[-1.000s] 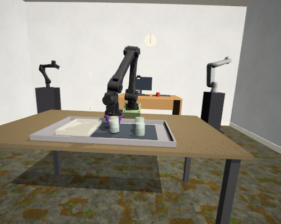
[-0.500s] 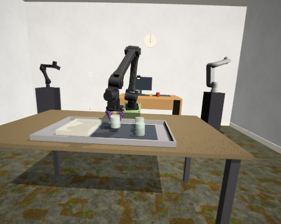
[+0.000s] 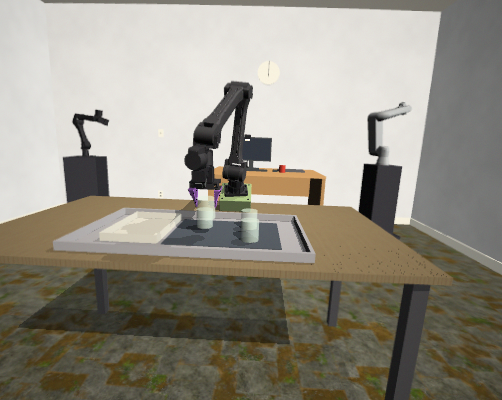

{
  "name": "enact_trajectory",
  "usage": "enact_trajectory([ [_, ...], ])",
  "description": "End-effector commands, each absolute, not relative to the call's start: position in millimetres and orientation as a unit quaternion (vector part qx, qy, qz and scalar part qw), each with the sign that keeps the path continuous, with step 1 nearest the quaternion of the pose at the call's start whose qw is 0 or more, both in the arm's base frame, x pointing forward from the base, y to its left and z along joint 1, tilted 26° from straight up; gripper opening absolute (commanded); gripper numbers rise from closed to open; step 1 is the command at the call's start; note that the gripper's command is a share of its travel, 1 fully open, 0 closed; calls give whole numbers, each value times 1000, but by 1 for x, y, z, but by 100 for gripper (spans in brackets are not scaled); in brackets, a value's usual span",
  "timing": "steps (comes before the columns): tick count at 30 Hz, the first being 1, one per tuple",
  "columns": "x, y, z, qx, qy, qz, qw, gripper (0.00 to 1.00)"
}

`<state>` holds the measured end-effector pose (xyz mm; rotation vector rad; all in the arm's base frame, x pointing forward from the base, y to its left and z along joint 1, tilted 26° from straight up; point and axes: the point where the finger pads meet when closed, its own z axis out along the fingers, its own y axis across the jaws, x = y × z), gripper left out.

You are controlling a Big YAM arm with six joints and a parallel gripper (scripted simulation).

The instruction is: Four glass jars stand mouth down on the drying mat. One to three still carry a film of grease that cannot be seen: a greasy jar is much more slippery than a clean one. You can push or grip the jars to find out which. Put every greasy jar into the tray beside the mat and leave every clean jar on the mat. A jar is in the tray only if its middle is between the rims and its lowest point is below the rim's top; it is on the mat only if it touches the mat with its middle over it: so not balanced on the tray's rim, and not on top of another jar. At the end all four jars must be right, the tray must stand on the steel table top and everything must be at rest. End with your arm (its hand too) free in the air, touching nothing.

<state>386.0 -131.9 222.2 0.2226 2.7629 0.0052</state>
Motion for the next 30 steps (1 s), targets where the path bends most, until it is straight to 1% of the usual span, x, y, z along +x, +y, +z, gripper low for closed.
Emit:
enact_trajectory([
  [1, 392, -140, 270, 75, 972, -10, 223, 0],
  [8, 384, -139, 287, 75, 972, -10, 223, 0],
  [30, 384, -139, 287, 75, 972, -10, 223, 0],
])
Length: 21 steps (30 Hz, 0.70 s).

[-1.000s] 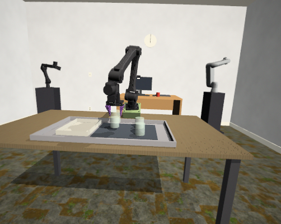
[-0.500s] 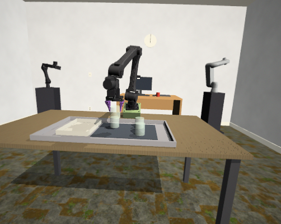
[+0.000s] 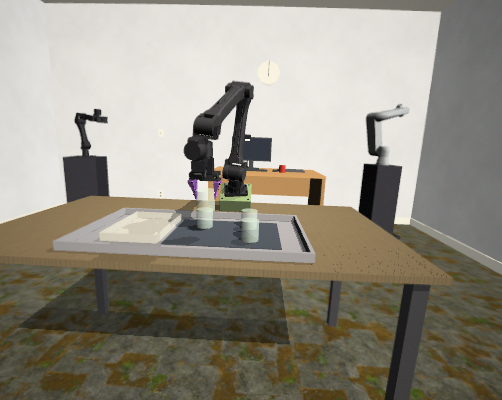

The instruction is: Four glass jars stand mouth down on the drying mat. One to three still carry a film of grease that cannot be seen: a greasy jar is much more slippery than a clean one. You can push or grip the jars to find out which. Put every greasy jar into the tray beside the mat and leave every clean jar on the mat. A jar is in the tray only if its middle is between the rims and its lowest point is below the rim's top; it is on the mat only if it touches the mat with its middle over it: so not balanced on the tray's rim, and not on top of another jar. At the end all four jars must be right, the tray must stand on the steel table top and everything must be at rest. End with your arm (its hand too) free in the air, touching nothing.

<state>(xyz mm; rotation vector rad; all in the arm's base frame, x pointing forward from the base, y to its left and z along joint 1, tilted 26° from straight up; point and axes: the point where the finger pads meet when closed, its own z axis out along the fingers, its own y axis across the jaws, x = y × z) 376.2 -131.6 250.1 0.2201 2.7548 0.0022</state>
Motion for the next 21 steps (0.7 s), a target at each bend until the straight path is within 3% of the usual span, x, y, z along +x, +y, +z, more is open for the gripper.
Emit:
enact_trajectory([
  [1, 384, -139, 287, 75, 972, -10, 223, 0],
  [21, 385, -146, 310, 75, 972, -10, 223, 0],
])
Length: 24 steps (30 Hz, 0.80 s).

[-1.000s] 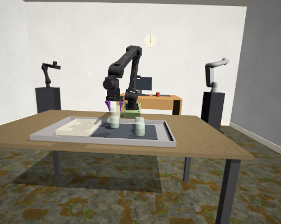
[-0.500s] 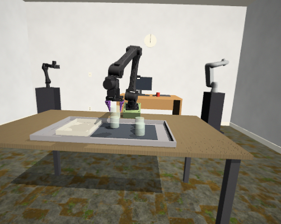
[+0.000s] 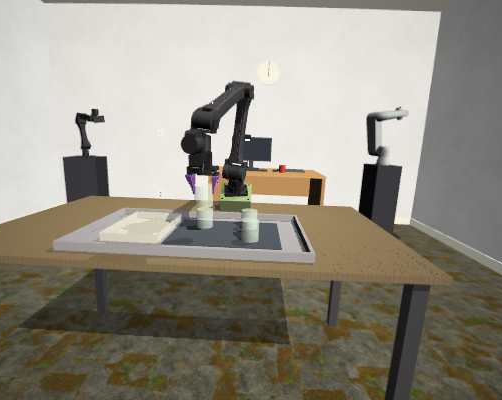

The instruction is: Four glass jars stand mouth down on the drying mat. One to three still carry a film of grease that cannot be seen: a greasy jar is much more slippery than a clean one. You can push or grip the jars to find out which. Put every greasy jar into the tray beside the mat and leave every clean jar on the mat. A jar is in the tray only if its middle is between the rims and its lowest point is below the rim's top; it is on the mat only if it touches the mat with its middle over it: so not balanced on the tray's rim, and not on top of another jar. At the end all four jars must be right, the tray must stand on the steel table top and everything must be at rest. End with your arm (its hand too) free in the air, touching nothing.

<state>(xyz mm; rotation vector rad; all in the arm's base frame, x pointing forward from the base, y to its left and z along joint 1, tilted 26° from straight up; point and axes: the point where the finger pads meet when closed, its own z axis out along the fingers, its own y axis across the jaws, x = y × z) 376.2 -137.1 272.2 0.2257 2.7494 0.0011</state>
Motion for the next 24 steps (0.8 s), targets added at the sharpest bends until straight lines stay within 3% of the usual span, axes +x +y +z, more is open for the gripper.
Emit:
enact_trajectory([
  [1, 385, -146, 310, 75, 972, -10, 223, 0],
  [24, 356, -204, 299, 75, 972, -10, 223, 0],
])
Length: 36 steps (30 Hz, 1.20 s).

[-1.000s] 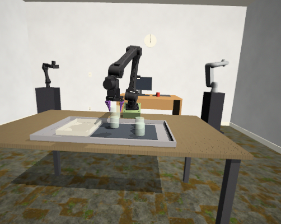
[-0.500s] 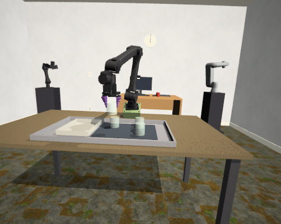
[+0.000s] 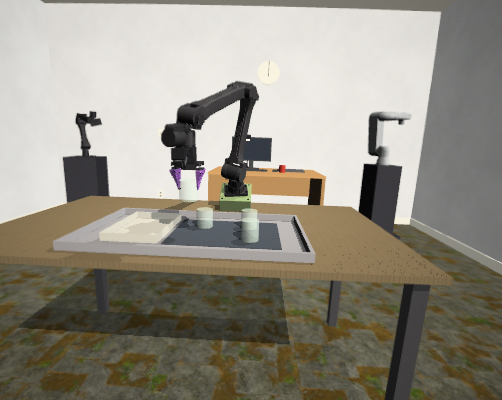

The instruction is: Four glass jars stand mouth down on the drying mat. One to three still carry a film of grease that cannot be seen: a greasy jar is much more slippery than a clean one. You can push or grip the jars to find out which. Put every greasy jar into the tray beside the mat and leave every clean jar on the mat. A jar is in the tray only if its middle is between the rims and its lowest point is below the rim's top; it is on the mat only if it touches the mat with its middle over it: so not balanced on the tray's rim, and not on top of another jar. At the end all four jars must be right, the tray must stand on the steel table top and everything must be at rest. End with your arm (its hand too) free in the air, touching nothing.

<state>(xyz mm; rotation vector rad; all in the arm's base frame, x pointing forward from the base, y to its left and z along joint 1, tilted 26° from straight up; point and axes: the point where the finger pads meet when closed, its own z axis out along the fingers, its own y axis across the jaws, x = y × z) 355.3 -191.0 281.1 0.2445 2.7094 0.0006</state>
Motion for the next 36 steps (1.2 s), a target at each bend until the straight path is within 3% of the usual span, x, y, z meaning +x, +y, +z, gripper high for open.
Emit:
enact_trajectory([
  [1, 355, -207, 299, 75, 972, -10, 223, 0],
  [36, 312, -295, 283, 75, 972, -10, 223, 0],
])
